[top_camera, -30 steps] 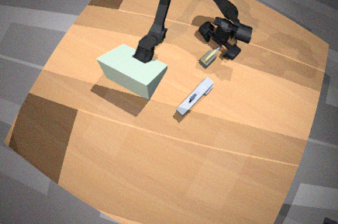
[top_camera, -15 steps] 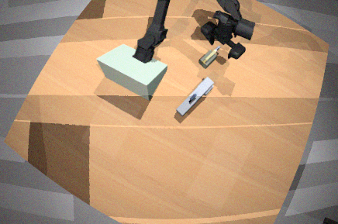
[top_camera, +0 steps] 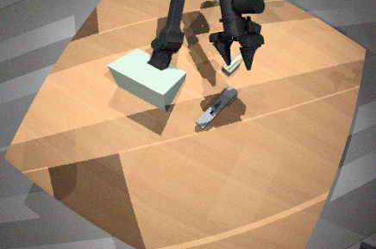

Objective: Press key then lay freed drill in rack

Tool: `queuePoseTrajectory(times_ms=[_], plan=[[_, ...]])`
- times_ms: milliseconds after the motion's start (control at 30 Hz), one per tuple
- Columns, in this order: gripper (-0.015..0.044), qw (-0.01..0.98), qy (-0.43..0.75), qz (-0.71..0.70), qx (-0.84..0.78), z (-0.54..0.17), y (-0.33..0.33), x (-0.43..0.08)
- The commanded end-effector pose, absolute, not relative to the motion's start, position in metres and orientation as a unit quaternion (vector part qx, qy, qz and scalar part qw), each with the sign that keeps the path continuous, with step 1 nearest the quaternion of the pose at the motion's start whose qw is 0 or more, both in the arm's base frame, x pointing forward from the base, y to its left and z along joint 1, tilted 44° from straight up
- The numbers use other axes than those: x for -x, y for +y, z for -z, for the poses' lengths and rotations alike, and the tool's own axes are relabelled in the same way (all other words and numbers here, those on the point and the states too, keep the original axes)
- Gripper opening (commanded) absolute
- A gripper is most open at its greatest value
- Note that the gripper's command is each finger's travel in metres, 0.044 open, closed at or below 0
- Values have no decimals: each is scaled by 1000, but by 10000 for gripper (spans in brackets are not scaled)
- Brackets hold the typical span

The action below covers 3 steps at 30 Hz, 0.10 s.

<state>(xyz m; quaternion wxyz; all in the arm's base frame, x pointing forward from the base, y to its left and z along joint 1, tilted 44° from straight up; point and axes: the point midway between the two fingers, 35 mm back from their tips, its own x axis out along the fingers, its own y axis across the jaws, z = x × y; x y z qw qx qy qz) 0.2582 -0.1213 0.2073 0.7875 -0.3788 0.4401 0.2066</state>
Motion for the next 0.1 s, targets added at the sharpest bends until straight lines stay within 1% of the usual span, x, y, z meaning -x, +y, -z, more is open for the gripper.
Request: queuePoseTrajectory(times_ms=[0, 67], plan=[[440, 767, 484, -87, 412, -230, -182, -225], [440, 750, 507, -38, 422, -239, -207, -205]])
